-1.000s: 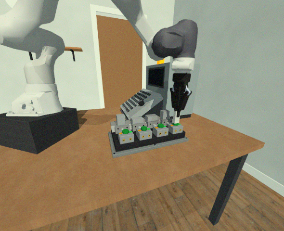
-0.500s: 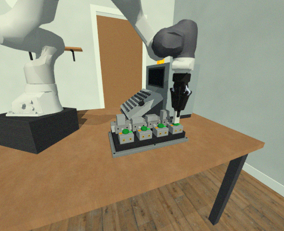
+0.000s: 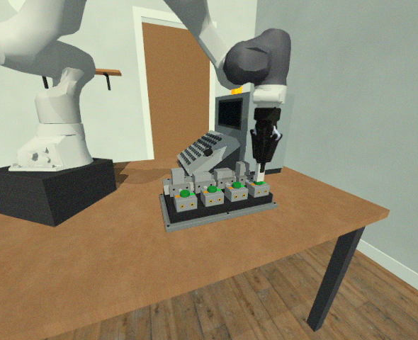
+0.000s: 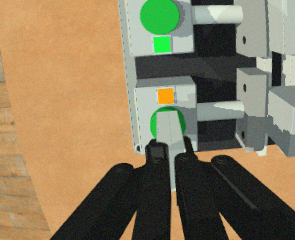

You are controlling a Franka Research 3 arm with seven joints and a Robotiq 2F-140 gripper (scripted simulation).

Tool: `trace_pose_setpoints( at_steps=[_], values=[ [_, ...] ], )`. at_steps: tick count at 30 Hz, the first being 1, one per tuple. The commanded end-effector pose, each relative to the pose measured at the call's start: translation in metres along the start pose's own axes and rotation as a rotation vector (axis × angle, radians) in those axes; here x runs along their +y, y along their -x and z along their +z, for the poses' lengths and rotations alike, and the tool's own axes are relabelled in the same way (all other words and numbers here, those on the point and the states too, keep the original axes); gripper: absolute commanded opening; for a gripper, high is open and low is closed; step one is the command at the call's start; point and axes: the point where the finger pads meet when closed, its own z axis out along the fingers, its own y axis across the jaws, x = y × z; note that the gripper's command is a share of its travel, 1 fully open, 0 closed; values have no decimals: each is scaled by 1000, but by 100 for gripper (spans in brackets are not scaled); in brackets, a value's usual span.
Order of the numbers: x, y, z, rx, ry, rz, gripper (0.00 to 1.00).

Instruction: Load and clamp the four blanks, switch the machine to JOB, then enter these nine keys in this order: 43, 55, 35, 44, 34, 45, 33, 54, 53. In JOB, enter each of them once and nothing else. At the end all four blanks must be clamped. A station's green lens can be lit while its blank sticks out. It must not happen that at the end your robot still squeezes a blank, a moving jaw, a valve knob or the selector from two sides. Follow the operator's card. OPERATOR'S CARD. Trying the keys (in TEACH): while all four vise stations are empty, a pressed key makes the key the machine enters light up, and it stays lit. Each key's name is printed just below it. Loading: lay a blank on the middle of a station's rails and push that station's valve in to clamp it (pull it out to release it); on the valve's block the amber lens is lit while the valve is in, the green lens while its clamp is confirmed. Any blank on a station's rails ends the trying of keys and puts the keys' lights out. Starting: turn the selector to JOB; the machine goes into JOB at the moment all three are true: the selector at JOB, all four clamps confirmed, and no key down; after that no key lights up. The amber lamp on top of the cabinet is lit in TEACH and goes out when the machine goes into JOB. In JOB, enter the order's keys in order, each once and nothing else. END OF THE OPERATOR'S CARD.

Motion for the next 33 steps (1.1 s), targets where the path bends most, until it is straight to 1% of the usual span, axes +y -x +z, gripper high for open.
trace_pose_setpoints(
  at_steps=[1, 6, 16, 20, 25, 30, 32, 33],
  values=[
    [0, 0, 0, -1, 0, 6, 0],
    [0, 0, -5, -1, 0, 6, 0],
    [0, 0, -7, -1, 0, 6, 0],
    [0, 0, -10, -1, 0, 6, 0],
    [0, 0, -22, -1, 0, 6, 0],
    [0, 0, -40, -1, 0, 6, 0],
    [0, 0, -40, -1, 0, 6, 0],
    [0, 0, -45, -1, 0, 6, 0]
  ],
)
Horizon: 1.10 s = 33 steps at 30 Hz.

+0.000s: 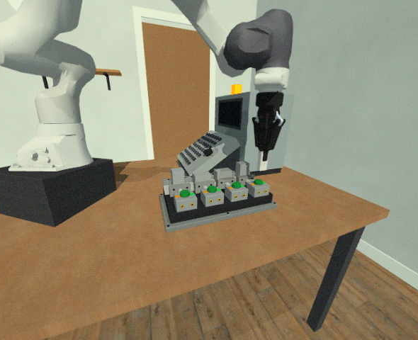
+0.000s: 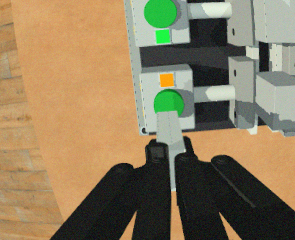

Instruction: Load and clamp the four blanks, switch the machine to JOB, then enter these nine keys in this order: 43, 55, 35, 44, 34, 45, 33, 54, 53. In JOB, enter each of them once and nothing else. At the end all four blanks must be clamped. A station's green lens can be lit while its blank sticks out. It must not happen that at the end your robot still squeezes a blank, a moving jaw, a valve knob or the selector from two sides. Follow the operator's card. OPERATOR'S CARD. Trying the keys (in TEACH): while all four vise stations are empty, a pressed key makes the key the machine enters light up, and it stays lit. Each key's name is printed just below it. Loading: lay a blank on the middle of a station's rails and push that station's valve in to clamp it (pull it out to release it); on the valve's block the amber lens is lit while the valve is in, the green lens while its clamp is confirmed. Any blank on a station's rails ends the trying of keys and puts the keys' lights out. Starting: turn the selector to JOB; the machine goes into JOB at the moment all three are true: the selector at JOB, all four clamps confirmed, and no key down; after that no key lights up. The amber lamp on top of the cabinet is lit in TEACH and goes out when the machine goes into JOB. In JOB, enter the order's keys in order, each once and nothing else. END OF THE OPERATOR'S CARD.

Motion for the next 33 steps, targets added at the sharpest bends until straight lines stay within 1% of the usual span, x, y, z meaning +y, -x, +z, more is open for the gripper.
trace_pose_setpoints(
  at_steps=[1, 9, 14, 16, 19, 23, 33],
  values=[
    [2, -4, -10, 11, 7, -8, 0],
    [2, -3, -48, 11, 7, -8, 0],
    [1, -3, -68, 11, 7, -8, 0],
    [1, -3, -68, 11, 7, -8, 0],
    [1, -3, -77, 11, 7, -8, 0],
    [1, -3, -83, 11, 7, -8, 0],
    [1, -3, -84, 11, 7, -8, 0]
  ],
)
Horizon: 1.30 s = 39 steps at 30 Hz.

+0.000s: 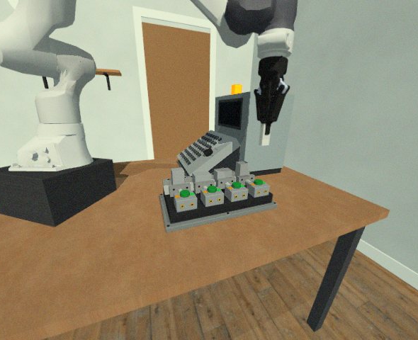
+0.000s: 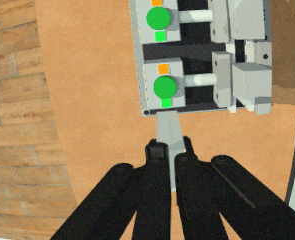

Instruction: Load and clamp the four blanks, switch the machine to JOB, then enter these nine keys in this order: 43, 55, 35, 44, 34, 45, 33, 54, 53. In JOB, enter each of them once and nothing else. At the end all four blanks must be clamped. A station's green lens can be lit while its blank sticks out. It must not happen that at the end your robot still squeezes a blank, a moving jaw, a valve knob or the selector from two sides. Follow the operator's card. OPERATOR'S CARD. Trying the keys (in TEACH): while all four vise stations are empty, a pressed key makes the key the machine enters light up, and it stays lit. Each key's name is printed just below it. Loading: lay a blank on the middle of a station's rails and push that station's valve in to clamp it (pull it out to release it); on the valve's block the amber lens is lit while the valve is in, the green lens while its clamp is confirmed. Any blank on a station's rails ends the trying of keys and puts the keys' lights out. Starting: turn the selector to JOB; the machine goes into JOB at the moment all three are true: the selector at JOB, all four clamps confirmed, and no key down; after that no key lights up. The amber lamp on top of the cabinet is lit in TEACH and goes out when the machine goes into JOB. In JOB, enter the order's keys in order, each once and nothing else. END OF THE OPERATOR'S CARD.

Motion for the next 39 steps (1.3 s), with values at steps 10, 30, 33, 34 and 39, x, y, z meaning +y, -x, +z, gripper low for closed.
trace_pose_setpoints(
  at_steps=[10, 30, 33, 34, 39],
  values=[
    [1, -1, -1, 3, 3, -9, 0],
    [1, -1, -1, 3, 3, -9, 0],
    [1, -1, -5, 3, 3, -9, 0],
    [1, -1, -5, 3, 3, -9, 0],
    [1, -1, -41, 3, 3, -9, 0]
  ],
)
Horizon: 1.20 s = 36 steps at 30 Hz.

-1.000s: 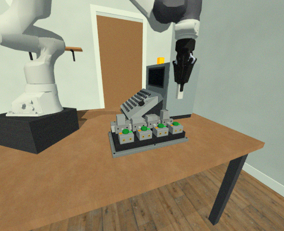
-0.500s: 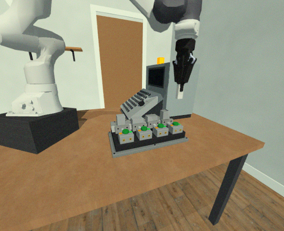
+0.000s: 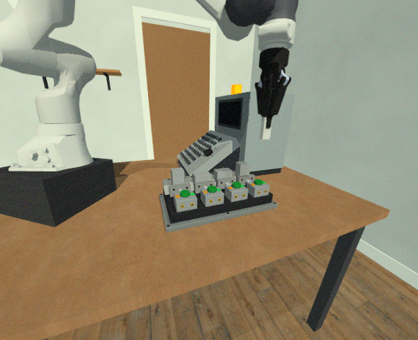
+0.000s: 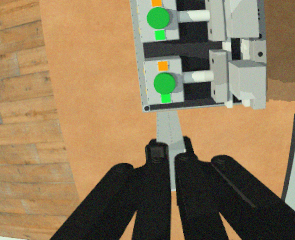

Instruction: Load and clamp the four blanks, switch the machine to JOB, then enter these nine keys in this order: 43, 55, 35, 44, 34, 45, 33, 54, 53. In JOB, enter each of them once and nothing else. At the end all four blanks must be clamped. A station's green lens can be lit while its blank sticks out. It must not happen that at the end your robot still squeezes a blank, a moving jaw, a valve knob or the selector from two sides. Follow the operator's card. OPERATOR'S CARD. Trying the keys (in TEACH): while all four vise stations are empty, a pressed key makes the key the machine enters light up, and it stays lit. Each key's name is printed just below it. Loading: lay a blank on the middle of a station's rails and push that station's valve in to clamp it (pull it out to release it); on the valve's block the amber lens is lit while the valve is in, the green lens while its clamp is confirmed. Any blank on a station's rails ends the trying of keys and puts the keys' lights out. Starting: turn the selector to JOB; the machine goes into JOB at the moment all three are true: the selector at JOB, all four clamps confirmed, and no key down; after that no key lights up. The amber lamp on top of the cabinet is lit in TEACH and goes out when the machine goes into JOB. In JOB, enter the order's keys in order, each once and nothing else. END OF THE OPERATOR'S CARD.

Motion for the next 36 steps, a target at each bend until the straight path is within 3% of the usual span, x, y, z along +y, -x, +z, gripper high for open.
trace_pose_setpoints(
  at_steps=[1, 5, 13, 18, 22, 27, 29, 30, 33, 36],
  values=[
    [1, -1, -31, 4, 2, -11, 0],
    [1, -1, -52, 4, 2, -11, 0],
    [4, -2, -54, 4, -4, -30, 0],
    [28, -10, -54, 3, -50, -183, 0],
    [71, -23, -54, 7, -124, -415, 0],
    [144, -46, -54, 41, -201, -625, 0],
    [144, -46, -54, 41, -201, -625, 0],
    [161, -51, -54, 46, -241, -750, 0],
    [231, -73, -54, 75, -296, -867, 0],
    [280, -94, -51, 106, -360, -1011, 0]
  ],
)
